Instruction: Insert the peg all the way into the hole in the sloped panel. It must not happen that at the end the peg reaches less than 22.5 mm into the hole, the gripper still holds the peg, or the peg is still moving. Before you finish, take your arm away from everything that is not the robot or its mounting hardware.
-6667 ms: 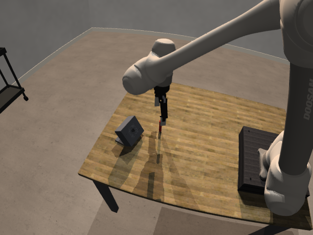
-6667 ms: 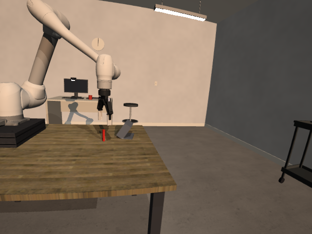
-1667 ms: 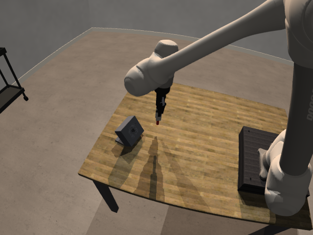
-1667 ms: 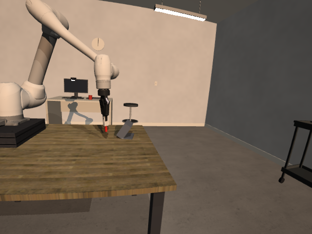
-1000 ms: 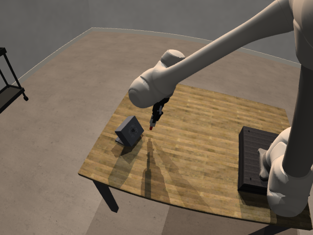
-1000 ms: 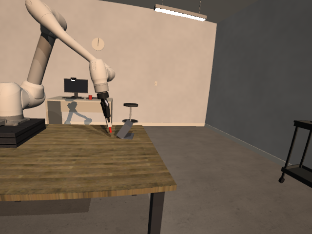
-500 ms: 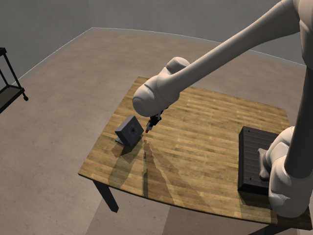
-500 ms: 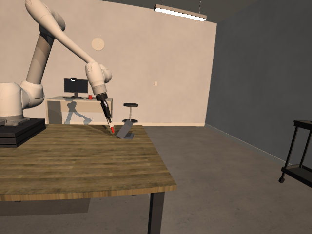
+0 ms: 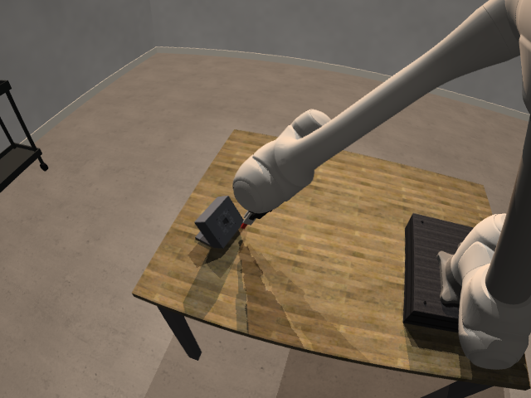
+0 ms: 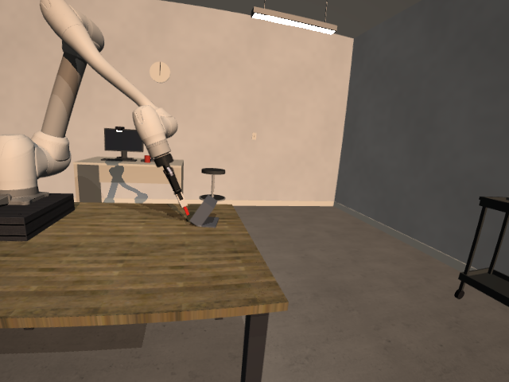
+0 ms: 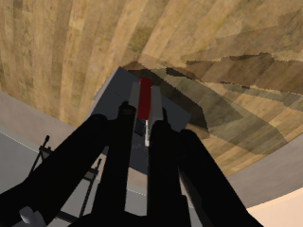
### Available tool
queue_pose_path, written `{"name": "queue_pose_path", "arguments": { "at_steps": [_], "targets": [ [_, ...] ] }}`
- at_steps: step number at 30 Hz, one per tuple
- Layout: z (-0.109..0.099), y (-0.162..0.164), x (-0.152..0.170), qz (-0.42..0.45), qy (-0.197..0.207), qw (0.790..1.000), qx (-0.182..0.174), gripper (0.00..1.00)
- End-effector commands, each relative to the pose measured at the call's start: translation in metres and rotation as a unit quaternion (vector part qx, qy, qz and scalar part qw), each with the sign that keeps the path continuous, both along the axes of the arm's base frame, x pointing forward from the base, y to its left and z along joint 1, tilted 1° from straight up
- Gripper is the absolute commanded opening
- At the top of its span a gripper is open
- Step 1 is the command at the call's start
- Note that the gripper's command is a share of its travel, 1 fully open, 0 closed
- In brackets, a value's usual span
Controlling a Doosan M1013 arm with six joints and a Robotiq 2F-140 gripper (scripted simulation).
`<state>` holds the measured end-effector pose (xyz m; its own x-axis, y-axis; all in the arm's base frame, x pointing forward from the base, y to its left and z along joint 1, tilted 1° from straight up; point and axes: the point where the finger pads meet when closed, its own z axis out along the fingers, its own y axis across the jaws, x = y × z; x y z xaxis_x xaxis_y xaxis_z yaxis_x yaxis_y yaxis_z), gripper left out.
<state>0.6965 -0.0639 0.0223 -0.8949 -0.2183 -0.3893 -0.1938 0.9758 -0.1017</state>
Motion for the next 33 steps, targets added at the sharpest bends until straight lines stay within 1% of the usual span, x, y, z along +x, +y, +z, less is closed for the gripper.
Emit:
{"name": "queue_pose_path", "arguments": {
  "at_steps": [1, 15, 33],
  "targets": [
    [-0.004, 0.011, -0.008, -0.004, -0.005, 1.0, 0.004, 0.0],
    [-0.003, 0.025, -0.006, -0.036, -0.052, 0.998, 0.01, 0.0],
    [0.003, 0.038, -0.009, -0.078, -0.115, 0.99, 0.019, 0.0]
  ]
}}
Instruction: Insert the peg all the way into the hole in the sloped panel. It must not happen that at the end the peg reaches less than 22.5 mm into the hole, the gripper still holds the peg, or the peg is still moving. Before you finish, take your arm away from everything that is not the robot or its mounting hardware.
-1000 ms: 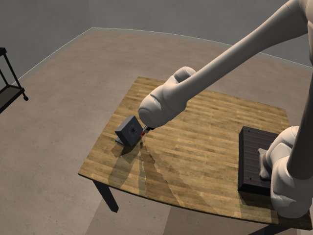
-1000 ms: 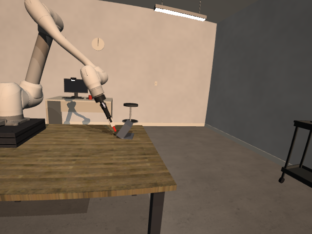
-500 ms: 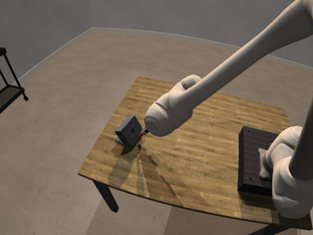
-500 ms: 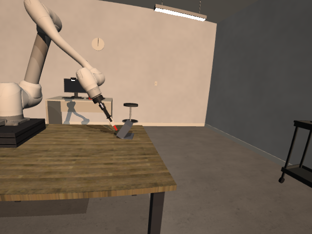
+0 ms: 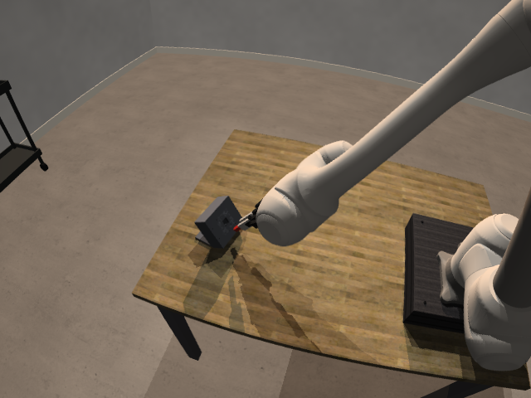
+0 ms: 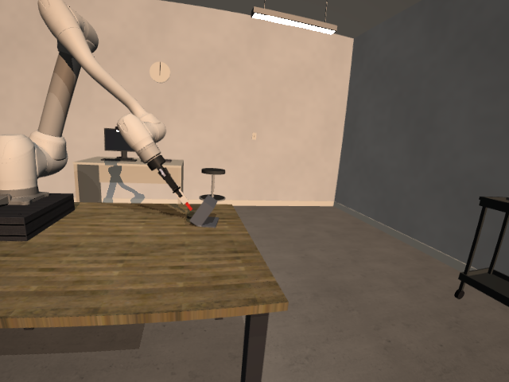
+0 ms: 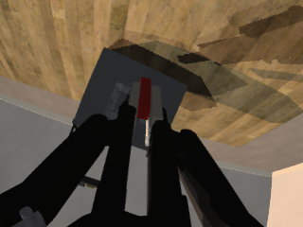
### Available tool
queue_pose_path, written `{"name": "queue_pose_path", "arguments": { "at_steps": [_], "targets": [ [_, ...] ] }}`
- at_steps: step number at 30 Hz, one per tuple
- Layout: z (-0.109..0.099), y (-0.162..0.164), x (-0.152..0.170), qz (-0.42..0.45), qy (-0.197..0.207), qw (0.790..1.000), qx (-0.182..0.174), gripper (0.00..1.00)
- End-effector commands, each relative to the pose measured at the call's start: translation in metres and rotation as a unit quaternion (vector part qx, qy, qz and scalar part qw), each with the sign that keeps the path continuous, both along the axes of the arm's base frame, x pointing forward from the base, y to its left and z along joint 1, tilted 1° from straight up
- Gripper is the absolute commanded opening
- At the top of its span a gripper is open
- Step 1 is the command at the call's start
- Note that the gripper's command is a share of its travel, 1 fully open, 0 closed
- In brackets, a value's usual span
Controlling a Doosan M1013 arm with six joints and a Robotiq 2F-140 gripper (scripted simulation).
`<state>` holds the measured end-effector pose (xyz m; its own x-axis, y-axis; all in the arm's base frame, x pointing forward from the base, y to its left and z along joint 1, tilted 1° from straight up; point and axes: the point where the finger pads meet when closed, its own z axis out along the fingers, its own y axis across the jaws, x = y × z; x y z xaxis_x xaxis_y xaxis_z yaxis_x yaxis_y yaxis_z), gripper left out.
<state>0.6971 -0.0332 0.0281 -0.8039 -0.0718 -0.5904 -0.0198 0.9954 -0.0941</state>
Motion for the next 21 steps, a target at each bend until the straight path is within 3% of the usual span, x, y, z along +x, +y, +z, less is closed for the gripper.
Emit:
{"name": "queue_pose_path", "arguments": {
  "at_steps": [1, 21],
  "targets": [
    [-0.003, 0.008, -0.01, -0.004, -0.005, 1.0, 0.004, 0.0],
    [0.01, 0.017, -0.02, -0.051, -0.075, 0.996, 0.014, 0.0]
  ]
}}
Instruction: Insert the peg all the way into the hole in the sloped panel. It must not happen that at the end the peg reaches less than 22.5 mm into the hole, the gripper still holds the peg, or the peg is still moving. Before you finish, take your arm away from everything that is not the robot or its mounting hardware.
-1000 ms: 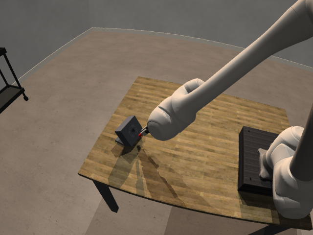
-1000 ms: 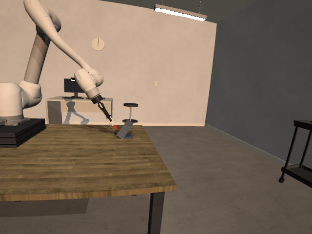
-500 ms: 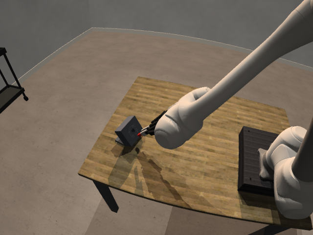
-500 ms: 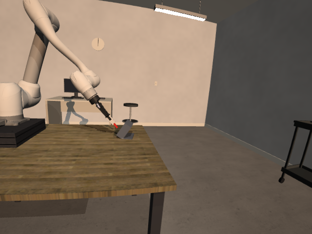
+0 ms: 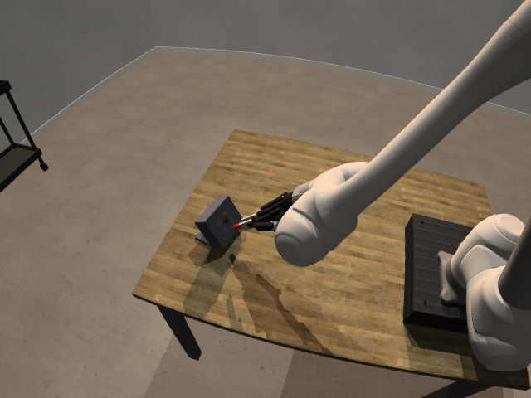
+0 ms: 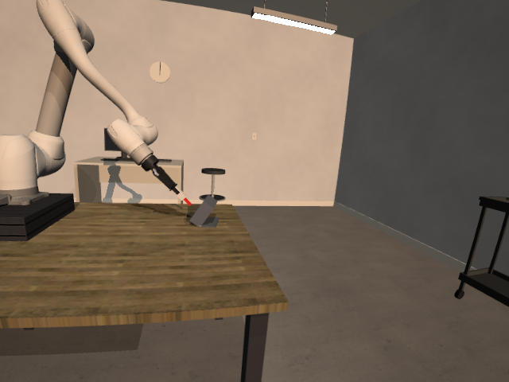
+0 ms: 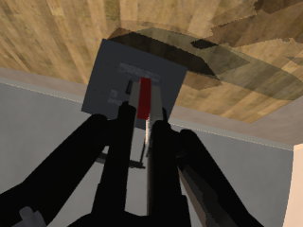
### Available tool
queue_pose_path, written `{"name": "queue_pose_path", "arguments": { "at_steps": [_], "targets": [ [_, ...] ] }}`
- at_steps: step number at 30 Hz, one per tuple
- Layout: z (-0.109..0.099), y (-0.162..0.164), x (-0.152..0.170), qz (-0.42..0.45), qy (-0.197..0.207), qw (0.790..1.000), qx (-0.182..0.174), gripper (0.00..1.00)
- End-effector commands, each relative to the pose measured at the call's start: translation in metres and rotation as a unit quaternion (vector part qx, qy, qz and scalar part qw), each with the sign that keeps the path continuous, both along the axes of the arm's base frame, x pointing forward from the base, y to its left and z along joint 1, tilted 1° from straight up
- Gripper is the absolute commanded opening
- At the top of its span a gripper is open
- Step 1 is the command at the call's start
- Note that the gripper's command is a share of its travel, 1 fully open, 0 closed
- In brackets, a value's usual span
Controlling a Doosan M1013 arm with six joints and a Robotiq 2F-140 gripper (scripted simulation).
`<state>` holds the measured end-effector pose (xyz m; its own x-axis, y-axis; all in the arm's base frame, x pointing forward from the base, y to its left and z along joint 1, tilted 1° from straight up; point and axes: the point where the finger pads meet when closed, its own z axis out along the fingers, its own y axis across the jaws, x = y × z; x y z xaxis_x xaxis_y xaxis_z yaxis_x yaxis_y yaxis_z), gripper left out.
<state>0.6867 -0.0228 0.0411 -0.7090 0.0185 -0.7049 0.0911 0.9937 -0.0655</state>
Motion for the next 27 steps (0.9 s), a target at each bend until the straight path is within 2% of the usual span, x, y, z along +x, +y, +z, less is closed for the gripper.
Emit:
{"name": "queue_pose_path", "arguments": {
  "at_steps": [1, 27],
  "targets": [
    [-0.002, 0.007, -0.011, -0.004, -0.005, 1.0, 0.004, 0.0],
    [0.022, 0.008, -0.035, -0.058, -0.092, 0.994, 0.015, 0.0]
  ]
}}
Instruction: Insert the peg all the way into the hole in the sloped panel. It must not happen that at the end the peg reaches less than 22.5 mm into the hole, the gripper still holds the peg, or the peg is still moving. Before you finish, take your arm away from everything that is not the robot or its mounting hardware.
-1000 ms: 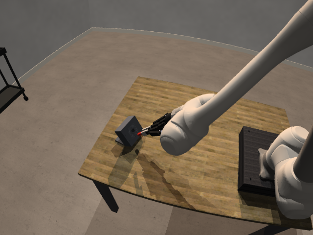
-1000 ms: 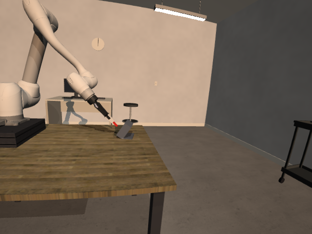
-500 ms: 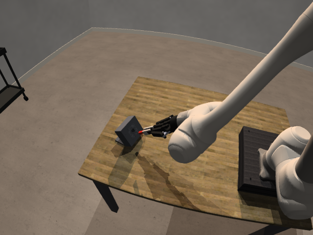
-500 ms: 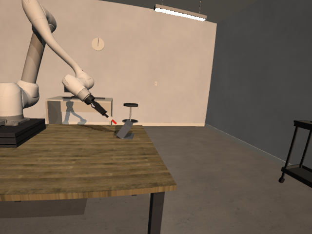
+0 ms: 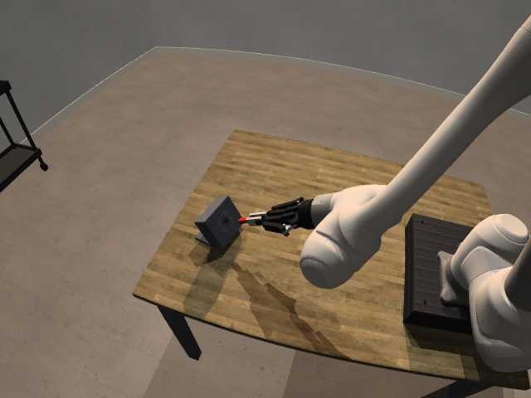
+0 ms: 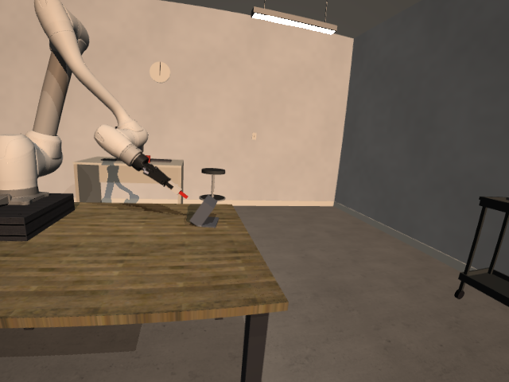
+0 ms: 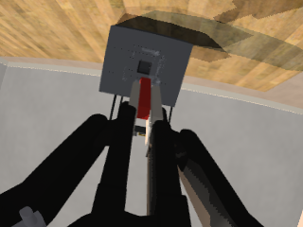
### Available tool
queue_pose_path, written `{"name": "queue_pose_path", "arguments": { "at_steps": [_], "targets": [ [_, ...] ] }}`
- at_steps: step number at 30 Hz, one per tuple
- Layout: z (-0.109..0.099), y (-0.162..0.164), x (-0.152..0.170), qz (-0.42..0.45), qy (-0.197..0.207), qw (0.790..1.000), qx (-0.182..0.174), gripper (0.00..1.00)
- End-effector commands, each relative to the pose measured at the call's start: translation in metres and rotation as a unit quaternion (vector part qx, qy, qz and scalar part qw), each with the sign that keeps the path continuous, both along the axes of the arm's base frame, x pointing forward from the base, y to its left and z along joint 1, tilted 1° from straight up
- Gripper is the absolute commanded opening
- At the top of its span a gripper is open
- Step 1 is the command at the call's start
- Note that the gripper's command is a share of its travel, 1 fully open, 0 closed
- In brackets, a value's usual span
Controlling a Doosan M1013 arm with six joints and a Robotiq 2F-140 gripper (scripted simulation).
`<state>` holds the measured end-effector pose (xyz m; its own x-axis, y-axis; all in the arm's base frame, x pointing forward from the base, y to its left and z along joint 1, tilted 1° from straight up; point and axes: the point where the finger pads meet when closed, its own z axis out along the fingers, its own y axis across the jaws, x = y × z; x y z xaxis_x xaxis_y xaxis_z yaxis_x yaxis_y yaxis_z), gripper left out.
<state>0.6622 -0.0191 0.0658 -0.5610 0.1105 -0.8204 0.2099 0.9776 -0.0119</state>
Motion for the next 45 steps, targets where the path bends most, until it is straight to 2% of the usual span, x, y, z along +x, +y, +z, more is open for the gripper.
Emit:
{"name": "queue_pose_path", "arguments": {
  "at_steps": [1, 6, 12, 27, 45],
  "targets": [
    [-0.001, 0.004, -0.012, -0.004, -0.005, 1.0, 0.003, 0.0],
    [0.005, 0.003, -0.018, -0.014, -0.022, 1.0, 0.005, 0.0],
    [0.004, 0.003, -0.017, -0.014, -0.023, 1.0, 0.005, 0.0],
    [-0.015, -0.004, 0.012, -0.014, -0.023, 1.0, 0.005, 0.0],
    [-0.023, -0.01, 0.031, -0.014, -0.023, 1.0, 0.005, 0.0]
  ]
}}
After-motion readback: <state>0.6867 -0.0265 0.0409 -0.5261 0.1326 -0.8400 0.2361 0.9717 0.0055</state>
